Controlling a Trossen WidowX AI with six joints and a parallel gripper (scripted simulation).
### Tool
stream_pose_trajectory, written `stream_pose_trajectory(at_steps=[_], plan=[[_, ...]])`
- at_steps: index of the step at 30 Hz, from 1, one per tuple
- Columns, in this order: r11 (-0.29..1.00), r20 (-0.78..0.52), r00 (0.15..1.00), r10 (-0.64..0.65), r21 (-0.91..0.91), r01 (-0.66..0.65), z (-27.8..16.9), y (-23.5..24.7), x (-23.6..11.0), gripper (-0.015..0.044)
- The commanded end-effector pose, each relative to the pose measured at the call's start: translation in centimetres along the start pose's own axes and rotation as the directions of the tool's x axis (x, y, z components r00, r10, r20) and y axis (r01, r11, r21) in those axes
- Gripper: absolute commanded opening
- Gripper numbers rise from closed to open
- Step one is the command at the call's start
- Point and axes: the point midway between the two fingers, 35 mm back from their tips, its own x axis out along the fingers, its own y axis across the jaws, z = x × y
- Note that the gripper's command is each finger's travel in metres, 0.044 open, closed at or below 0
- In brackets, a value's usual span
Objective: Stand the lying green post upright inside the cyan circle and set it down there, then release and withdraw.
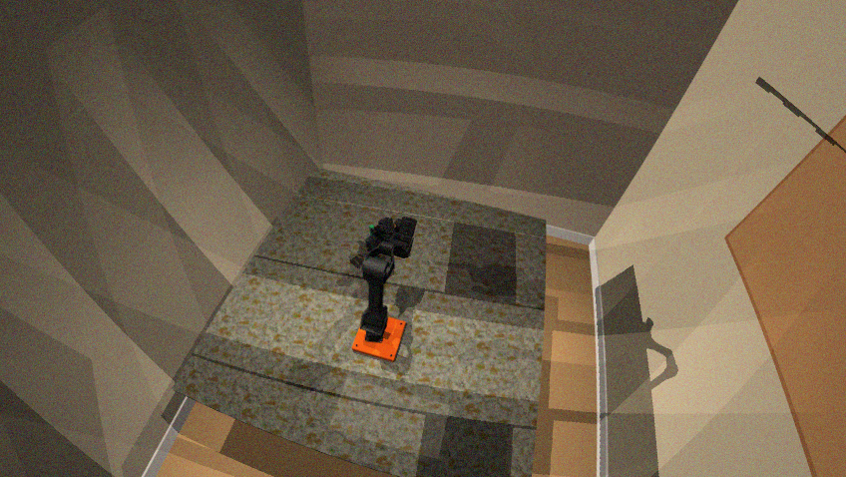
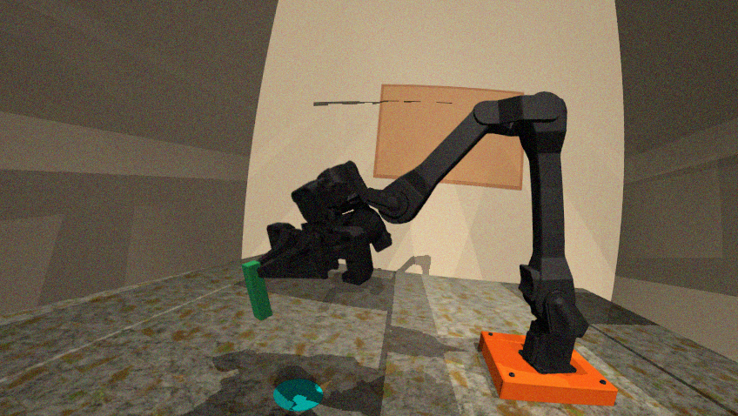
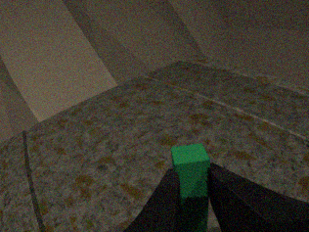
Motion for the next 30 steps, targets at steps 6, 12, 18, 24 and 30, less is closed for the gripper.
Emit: stream_pose_trajectory(at_steps=[6,12,18,24,30], plan=[[1.000,0.039,0.999,0.020,-0.006,-0.020,-0.3,0.7,-0.6,0.0023],[0.999,0.065,0.997,0.032,-0.018,-0.031,-0.3,1.1,-1.1,0.0023],[0.999,0.090,0.995,0.045,-0.032,-0.042,-0.4,1.5,-1.6,0.0023],[0.997,0.114,0.992,0.058,-0.046,-0.053,-0.4,2.0,-2.1,0.0023],[0.996,0.136,0.988,0.073,-0.062,-0.065,-0.5,2.5,-2.5,0.0023]])
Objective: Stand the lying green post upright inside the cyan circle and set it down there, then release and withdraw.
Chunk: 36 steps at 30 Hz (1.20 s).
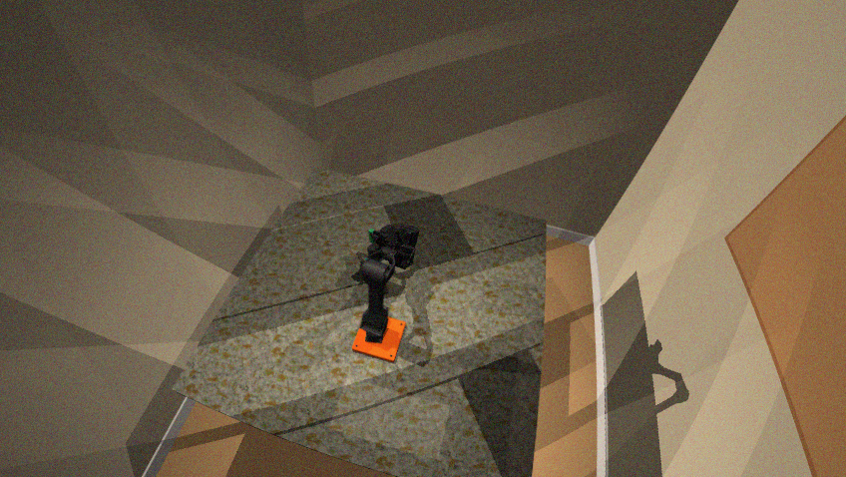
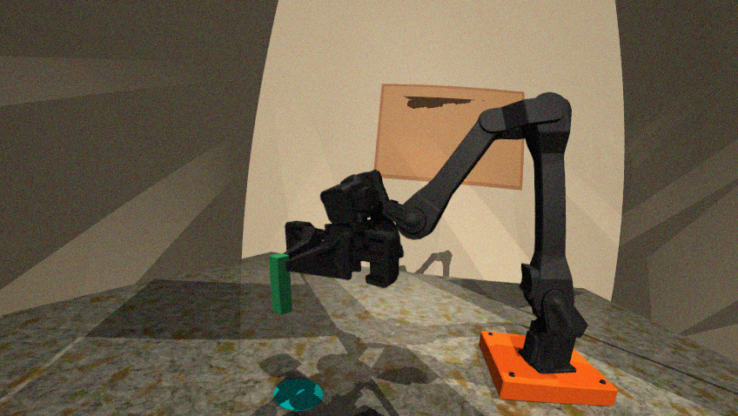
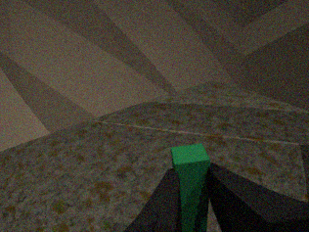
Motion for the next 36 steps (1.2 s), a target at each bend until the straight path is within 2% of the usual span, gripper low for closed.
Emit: stream_pose_trajectory(at_steps=[1,17,36], plan=[[1.000,0.013,1.000,0.012,0.002,-0.012,-0.2,0.6,-0.3,0.0023],[0.998,0.065,0.997,0.050,-0.038,-0.047,-0.2,2.1,-1.5,0.0023],[0.998,0.065,0.997,0.050,-0.038,-0.048,-0.7,2.0,-1.4,0.0023]])
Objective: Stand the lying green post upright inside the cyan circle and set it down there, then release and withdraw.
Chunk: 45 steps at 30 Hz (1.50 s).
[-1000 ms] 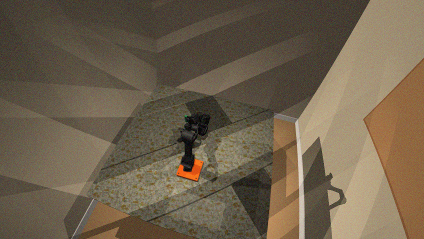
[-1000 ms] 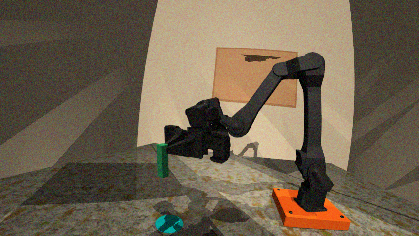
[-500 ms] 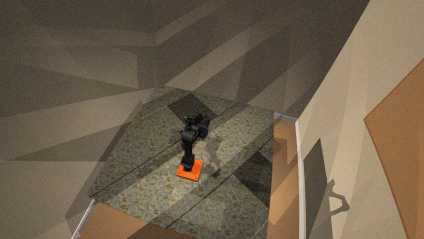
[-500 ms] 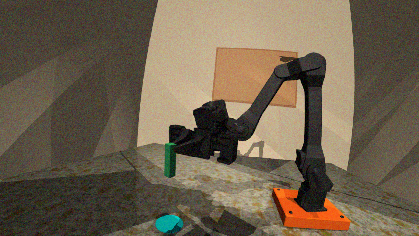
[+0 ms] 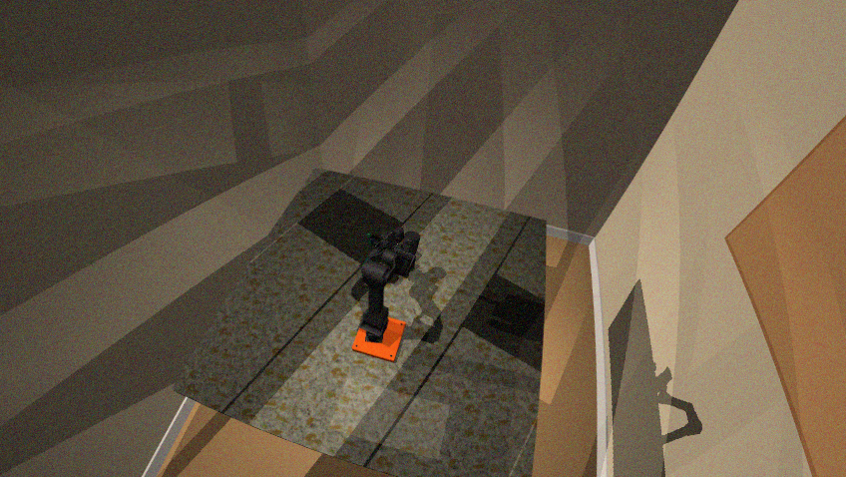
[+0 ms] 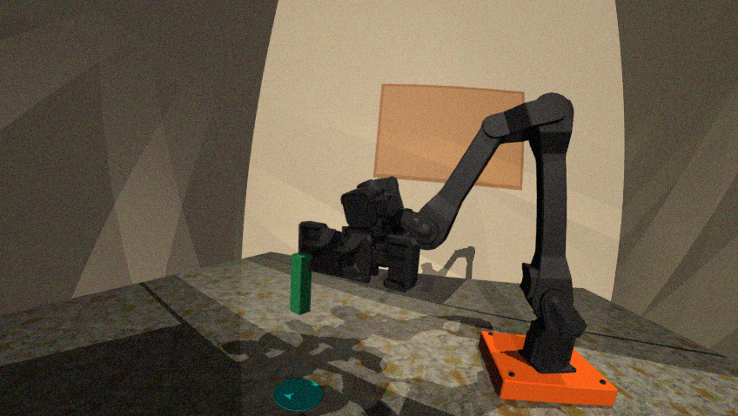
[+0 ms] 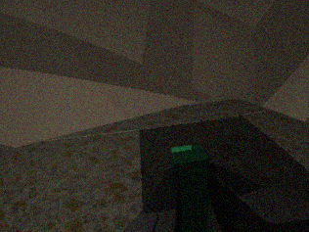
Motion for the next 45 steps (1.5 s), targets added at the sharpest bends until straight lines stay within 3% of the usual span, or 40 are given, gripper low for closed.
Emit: stream_pose_trajectory(at_steps=[1,27,45], plan=[[1.000,0.000,1.000,0.004,0.010,-0.004,-0.8,0.0,0.1,0.0023],[1.000,-0.001,1.000,0.004,0.012,-0.004,-8.8,0.3,0.7,0.0023],[1.000,-0.001,1.000,0.000,0.006,0.000,-10.8,0.5,0.9,0.0023]])
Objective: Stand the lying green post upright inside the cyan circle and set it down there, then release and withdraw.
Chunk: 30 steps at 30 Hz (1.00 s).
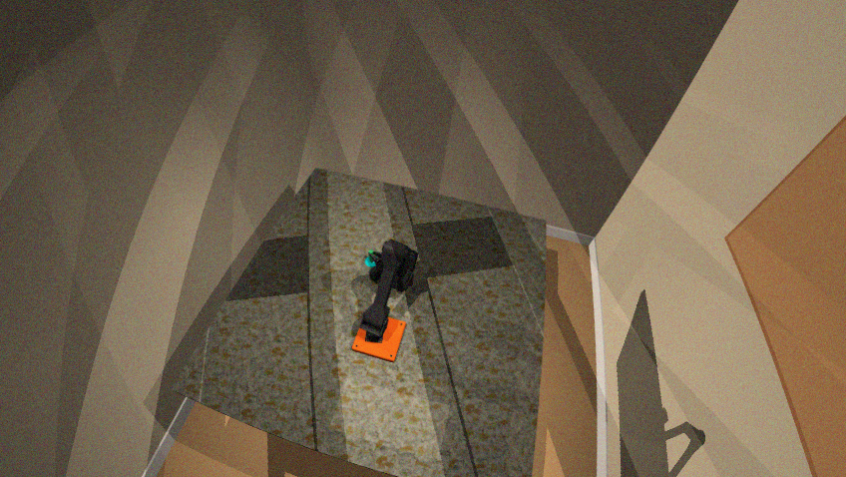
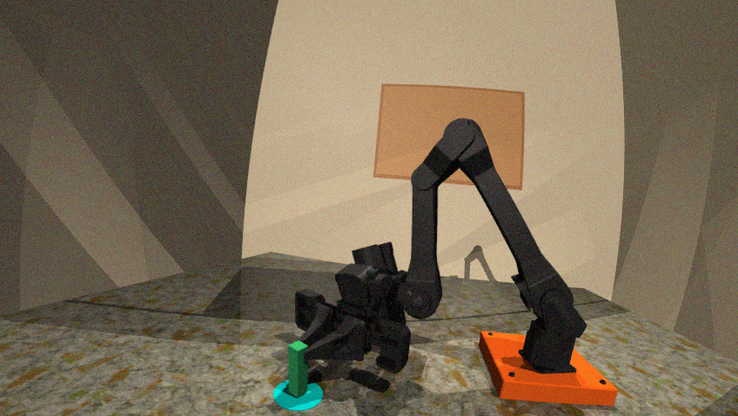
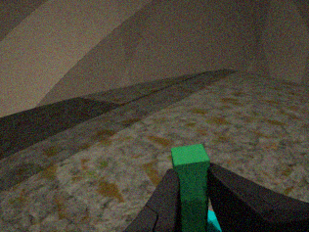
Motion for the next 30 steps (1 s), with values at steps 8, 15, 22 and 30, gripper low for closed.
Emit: stream_pose_trajectory(at_steps=[8,15,22,30], plan=[[1.000,-0.001,1.000,-0.001,0.003,0.001,-0.1,0.0,0.0,0.0154],[1.000,-0.001,1.000,-0.001,0.003,0.001,-0.1,0.0,0.0,0.0337],[1.000,-0.001,1.000,0.000,0.003,0.000,1.1,-0.2,0.0,0.0400],[1.000,0.000,1.000,0.002,0.005,-0.002,5.0,-0.6,-0.3,0.0400]])
